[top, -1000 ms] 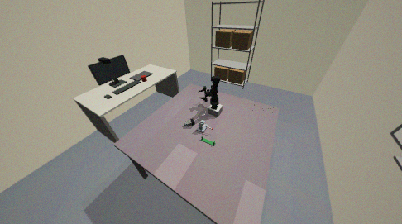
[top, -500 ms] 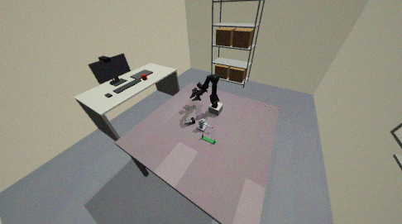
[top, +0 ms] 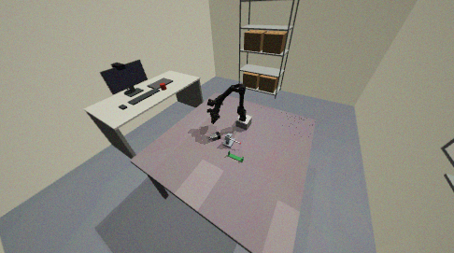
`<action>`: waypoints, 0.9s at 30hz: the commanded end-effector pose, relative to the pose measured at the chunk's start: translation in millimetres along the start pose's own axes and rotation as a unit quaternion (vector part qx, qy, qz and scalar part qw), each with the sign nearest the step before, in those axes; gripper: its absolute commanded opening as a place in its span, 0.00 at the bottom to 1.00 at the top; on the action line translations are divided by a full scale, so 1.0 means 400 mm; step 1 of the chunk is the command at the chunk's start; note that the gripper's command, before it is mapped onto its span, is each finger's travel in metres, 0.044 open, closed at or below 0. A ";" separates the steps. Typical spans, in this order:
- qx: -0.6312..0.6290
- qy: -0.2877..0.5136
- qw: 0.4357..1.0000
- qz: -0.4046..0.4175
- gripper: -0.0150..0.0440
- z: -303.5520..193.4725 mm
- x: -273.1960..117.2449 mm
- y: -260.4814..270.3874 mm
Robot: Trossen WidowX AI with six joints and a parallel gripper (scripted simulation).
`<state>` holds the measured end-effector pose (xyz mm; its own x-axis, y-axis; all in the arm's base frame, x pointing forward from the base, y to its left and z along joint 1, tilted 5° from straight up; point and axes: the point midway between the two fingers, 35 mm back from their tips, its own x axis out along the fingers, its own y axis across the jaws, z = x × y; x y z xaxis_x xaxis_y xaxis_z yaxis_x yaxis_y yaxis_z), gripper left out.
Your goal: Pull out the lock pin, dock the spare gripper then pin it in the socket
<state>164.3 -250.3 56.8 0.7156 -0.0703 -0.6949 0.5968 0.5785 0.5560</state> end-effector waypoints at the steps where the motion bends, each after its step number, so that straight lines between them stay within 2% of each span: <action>1: -0.132 0.066 0.989 0.003 0.76 -0.004 0.049 0.094; 7: -0.351 0.166 0.921 0.023 0.76 -0.050 0.106 0.260; 13: -0.559 0.244 0.791 0.056 0.76 -0.129 0.123 0.423; 18: -0.709 0.288 0.637 0.090 0.76 -0.214 0.106 0.548; 25: -0.865 0.313 0.366 0.138 0.76 -0.344 0.033 0.694; 27: -0.886 0.313 0.309 0.146 0.76 -0.369 0.013 0.717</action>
<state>290.5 15.0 134.4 0.1187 0.0916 -0.9887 -0.9644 0.2476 -0.0928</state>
